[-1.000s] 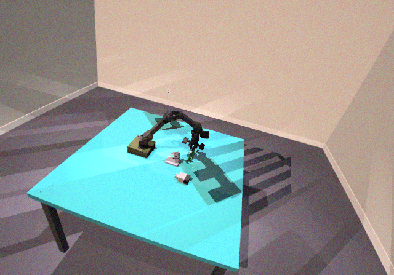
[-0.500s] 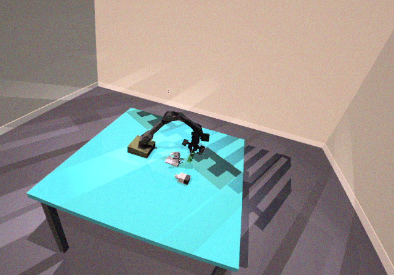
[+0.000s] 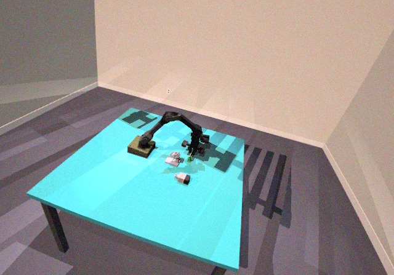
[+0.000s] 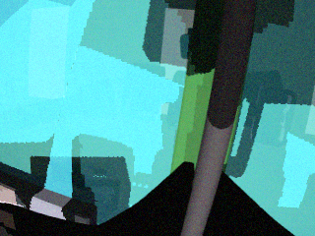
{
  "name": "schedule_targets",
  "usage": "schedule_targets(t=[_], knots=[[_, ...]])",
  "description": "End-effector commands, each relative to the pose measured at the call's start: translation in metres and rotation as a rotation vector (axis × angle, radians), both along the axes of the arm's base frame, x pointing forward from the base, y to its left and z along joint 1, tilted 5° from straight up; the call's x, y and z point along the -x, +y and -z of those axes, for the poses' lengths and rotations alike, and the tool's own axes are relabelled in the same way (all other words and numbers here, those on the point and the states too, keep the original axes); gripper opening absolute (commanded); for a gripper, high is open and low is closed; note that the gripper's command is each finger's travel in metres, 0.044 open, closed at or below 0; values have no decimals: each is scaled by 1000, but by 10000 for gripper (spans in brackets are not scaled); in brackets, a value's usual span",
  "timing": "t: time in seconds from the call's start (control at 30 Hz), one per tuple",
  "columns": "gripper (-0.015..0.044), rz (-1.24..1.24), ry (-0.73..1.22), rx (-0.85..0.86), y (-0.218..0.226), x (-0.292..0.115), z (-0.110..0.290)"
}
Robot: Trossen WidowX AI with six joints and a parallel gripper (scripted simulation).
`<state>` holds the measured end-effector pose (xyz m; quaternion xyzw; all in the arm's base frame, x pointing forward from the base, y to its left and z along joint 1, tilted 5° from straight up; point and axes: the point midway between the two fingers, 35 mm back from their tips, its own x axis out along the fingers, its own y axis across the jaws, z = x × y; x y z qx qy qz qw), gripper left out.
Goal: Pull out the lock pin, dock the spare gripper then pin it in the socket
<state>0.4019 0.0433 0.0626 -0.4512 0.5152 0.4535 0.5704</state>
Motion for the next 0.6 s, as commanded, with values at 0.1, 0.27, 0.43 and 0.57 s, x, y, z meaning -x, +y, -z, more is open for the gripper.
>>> schedule_targets(t=[0.1,0.27,0.43,0.57], knots=[[0,-3,3,1,0,-1,9],[0,-4,-3,0,-1,-2,16],[0,-4,-6,0,-1,-3,23],[0,-4,-9,0,-1,-3,29]])
